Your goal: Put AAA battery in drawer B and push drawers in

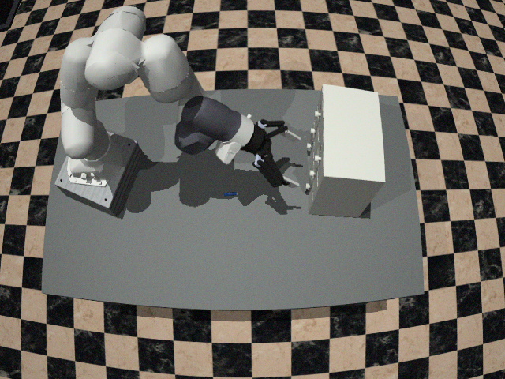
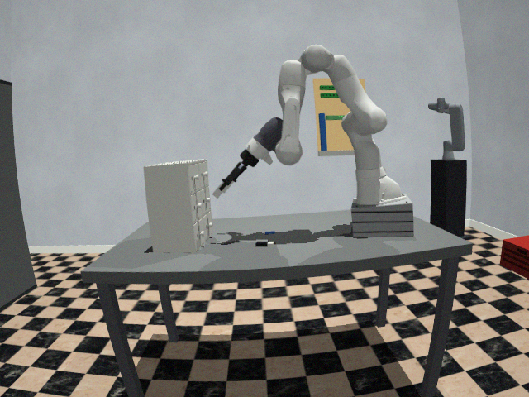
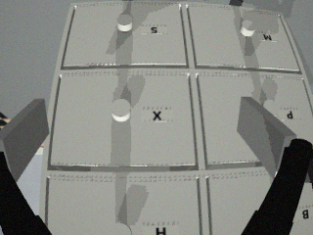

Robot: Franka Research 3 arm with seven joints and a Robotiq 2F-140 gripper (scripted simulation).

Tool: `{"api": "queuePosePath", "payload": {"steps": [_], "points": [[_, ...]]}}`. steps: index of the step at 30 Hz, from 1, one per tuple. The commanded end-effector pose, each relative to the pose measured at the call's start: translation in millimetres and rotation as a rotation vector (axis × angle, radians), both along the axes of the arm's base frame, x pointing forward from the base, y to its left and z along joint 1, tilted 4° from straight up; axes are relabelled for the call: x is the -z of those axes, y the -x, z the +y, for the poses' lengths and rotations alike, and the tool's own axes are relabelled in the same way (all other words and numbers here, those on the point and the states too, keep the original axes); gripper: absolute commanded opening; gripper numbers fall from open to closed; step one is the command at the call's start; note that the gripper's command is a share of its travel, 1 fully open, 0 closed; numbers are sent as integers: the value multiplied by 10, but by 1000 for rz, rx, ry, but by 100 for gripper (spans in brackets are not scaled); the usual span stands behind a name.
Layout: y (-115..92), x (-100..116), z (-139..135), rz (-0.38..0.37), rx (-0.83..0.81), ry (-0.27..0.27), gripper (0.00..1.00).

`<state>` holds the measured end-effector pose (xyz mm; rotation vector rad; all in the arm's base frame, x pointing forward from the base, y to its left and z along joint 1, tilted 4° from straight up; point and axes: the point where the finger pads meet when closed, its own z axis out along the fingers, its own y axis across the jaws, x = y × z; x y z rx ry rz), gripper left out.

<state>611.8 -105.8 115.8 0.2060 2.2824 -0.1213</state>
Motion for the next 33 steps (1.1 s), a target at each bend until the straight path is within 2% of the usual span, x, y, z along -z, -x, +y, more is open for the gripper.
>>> {"api": "queuePosePath", "payload": {"steps": [1,16,19,21,23,24,27,28,30,31,33], "points": [[2,7,-1,-2,4,-4,100],[-5,9,-1,8,5,-5,100],[-30,17,2,62,9,-15,100],[-39,11,10,130,14,-27,100],[-39,11,10,130,14,-27,100],[-32,-3,18,173,17,-35,100],[-32,-3,18,173,17,-35,100],[-12,-26,28,220,19,-43,100],[-12,-26,28,220,19,-43,100],[22,-61,42,271,22,-53,100],[22,-61,42,271,22,-53,100]]}}
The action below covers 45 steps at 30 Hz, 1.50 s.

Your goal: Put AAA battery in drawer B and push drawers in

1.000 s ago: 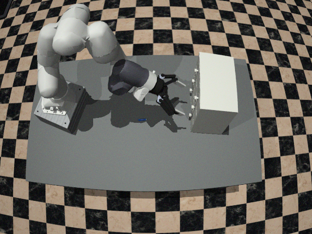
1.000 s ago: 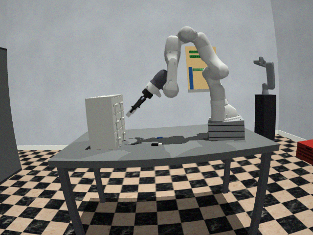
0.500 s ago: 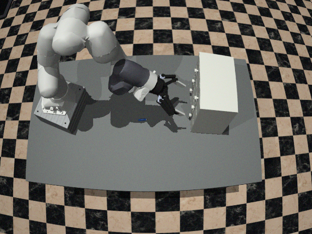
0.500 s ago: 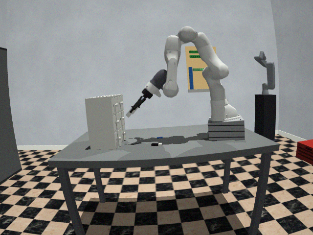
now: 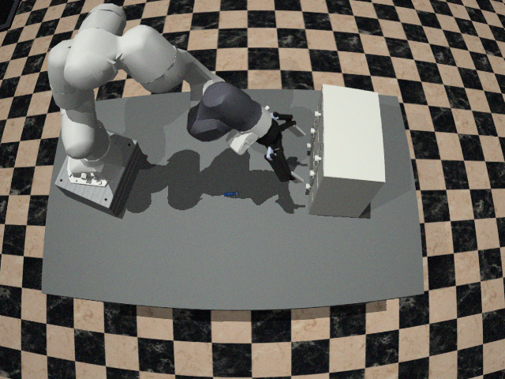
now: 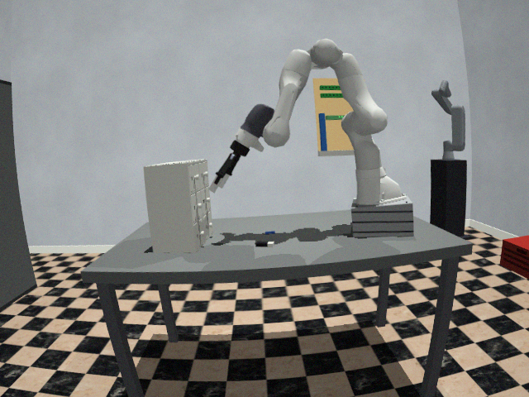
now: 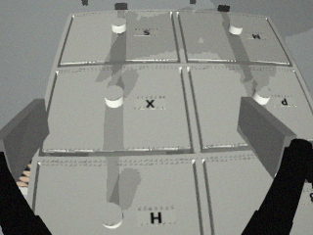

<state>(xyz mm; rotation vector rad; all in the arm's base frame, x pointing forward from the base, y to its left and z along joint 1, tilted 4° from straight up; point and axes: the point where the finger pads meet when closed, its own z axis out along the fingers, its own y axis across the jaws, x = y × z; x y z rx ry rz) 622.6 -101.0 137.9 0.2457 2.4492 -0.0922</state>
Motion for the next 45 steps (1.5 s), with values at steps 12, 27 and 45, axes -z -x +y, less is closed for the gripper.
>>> {"api": "queuePosePath", "payload": {"steps": [12,27,45], "points": [[338,-22,49,271,8,-37,100],[884,-457,145,506,2,-87,100],[1191,-693,185,604,-4,-109,100]]}}
